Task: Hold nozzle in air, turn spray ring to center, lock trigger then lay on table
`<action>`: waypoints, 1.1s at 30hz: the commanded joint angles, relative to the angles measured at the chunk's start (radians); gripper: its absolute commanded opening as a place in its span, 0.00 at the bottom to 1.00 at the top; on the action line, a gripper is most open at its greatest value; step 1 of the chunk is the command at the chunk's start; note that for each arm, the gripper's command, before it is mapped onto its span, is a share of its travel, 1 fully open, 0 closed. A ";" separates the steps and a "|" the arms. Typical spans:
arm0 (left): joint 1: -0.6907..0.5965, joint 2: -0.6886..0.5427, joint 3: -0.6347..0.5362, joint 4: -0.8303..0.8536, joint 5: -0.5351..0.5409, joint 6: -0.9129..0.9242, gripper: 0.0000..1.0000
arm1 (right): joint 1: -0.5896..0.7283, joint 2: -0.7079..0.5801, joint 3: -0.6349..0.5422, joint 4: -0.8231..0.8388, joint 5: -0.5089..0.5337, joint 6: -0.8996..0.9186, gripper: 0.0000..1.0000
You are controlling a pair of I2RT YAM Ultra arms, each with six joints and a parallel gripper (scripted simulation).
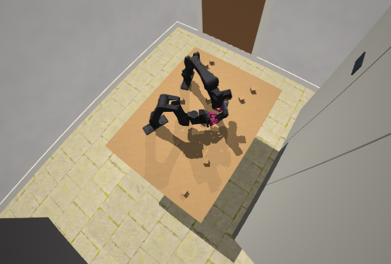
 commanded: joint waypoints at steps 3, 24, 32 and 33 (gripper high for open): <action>-0.014 -0.011 0.044 0.040 0.012 -0.004 0.37 | 0.005 -0.038 -0.004 0.092 -0.025 0.007 0.36; -0.024 -0.027 -0.039 0.089 0.020 -0.020 0.37 | 0.005 -0.038 -0.005 0.094 -0.027 0.007 0.36; -0.002 0.023 -0.062 0.085 0.026 -0.019 0.37 | 0.005 -0.041 0.016 0.097 -0.027 0.007 0.36; -0.001 0.017 -0.050 0.086 0.028 -0.014 0.37 | 0.005 -0.041 0.016 0.097 -0.027 0.007 0.36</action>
